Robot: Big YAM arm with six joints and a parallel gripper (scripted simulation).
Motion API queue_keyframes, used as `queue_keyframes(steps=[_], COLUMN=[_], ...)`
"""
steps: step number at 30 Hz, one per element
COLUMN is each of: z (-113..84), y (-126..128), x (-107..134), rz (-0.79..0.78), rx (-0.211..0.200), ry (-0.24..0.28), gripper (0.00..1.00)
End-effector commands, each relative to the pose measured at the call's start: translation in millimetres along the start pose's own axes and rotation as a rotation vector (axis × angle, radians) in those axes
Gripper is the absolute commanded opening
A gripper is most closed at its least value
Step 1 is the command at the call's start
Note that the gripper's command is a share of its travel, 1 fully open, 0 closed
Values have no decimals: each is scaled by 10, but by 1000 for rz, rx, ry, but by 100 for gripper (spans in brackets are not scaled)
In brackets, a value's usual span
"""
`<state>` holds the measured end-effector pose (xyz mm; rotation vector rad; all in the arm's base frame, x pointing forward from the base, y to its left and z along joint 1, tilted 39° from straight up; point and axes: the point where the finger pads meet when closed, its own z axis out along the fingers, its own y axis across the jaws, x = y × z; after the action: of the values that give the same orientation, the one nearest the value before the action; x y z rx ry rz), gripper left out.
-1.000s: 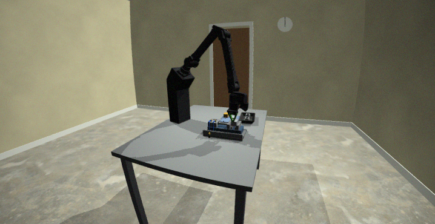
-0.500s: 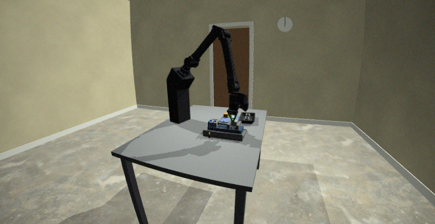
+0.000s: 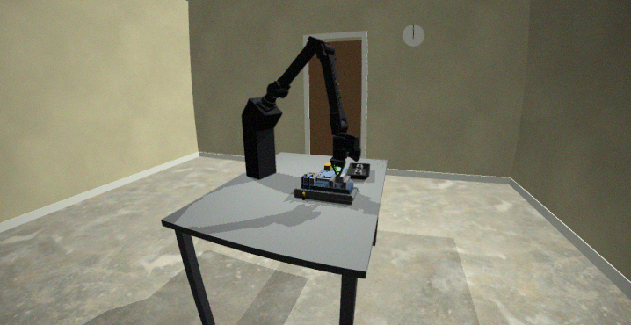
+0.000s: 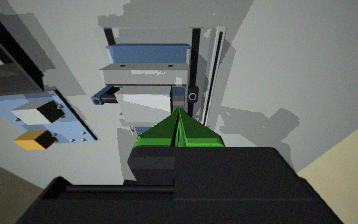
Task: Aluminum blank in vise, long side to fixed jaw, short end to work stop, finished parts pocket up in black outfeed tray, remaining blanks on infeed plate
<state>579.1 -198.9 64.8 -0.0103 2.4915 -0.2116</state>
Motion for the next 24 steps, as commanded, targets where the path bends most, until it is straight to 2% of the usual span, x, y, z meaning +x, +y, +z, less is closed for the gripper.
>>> queue_keyframes(steps=[1,10,24], z=[-110,-30,-1], y=[-132,-130,-119], x=[-180,-91,-42], rz=[11,12,12], rx=[20,13,11], ry=[-31,-7,-1], gripper=[0,0,0])
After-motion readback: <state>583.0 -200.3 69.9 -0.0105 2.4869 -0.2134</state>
